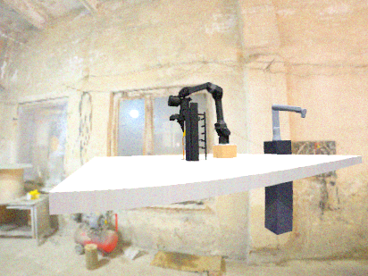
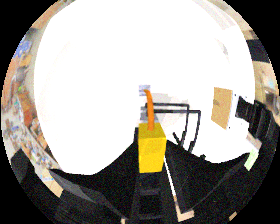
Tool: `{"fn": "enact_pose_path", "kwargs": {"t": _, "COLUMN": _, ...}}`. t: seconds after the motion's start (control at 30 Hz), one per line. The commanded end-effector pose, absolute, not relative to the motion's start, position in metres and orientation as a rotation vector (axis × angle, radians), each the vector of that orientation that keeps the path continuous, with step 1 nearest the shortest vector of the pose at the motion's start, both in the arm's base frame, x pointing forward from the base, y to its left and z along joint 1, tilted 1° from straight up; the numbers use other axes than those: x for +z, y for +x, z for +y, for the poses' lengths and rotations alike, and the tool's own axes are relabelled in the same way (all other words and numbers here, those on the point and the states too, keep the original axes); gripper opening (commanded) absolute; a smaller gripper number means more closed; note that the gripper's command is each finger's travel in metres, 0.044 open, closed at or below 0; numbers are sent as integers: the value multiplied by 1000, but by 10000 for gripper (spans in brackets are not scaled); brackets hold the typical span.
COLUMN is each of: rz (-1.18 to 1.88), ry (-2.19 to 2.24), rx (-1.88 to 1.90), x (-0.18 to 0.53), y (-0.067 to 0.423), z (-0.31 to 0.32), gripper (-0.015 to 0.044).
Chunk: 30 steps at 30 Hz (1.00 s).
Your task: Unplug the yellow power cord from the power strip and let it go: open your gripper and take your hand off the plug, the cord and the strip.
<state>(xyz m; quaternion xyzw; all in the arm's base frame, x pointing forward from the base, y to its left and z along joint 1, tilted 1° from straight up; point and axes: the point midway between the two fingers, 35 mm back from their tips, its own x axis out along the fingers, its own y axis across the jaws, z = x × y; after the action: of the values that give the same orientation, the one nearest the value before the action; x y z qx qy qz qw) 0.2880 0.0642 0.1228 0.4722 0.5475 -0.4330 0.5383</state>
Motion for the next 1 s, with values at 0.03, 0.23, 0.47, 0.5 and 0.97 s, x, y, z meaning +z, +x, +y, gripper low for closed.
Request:
{"fn": "enact_pose_path", "kwargs": {"t": 0.03, "rz": 1265, "ry": 1108, "rx": -1054, "x": 123, "y": 293, "z": 44, "gripper": 0}}
{"fn": "enact_pose_path", "kwargs": {"t": 0.23, "rz": 1264, "ry": 1108, "rx": -1055, "x": 123, "y": 295, "z": 35, "gripper": 0}}
{"fn": "enact_pose_path", "kwargs": {"t": 0.47, "rz": 1263, "ry": 1108, "rx": -1056, "x": 124, "y": 296, "z": 23, "gripper": 0}}
{"fn": "enact_pose_path", "kwargs": {"t": 0.5, "rz": 1263, "ry": 1108, "rx": -1056, "x": 124, "y": 297, "z": 21, "gripper": 0}}
{"fn": "enact_pose_path", "kwargs": {"t": 0.97, "rz": 1264, "ry": 1110, "rx": -1058, "x": 122, "y": 293, "z": 27, "gripper": 236}}
